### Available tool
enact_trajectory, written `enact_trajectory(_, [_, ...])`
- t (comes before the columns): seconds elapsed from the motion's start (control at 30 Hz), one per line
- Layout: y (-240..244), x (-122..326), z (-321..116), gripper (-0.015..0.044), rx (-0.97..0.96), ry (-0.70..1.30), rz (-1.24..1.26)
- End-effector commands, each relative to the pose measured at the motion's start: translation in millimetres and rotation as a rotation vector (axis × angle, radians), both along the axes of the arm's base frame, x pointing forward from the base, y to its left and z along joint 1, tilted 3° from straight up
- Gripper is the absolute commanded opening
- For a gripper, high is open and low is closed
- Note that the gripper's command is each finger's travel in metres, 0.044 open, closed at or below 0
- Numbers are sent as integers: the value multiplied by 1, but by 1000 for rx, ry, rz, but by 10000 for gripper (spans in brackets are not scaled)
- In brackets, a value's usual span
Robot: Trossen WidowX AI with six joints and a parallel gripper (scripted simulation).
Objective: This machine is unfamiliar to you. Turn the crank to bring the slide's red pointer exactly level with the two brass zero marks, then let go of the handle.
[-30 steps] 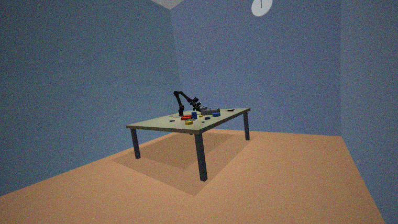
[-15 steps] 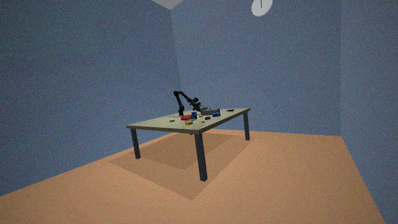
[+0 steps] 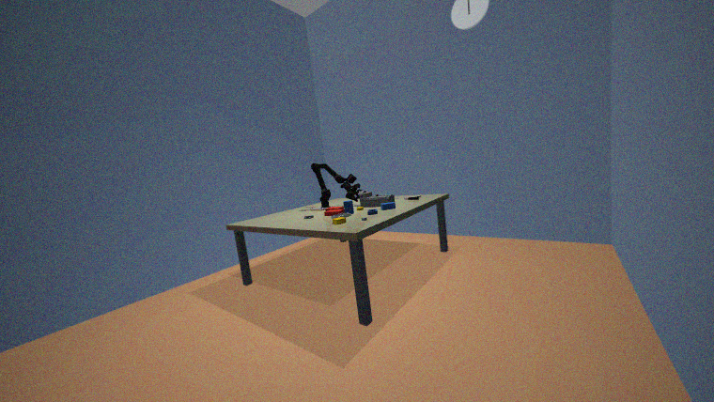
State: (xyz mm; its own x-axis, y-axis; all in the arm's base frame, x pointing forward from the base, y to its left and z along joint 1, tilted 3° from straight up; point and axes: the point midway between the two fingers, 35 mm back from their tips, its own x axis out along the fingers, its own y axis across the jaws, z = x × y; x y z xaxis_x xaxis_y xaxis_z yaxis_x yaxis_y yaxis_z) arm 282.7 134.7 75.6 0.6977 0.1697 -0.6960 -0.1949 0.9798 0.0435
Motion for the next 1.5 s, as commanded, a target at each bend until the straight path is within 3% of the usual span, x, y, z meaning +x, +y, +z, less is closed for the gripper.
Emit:
enact_trajectory(0.0, [1,2,20,440,11,-17,2])
enact_trajectory(0.87, [-7,0,147,440,8,-14,-5])
enact_trajectory(1.0, [-8,1,150,440,7,-12,-7])
enact_trajectory(1.47, [-12,77,156,440,10,10,55])
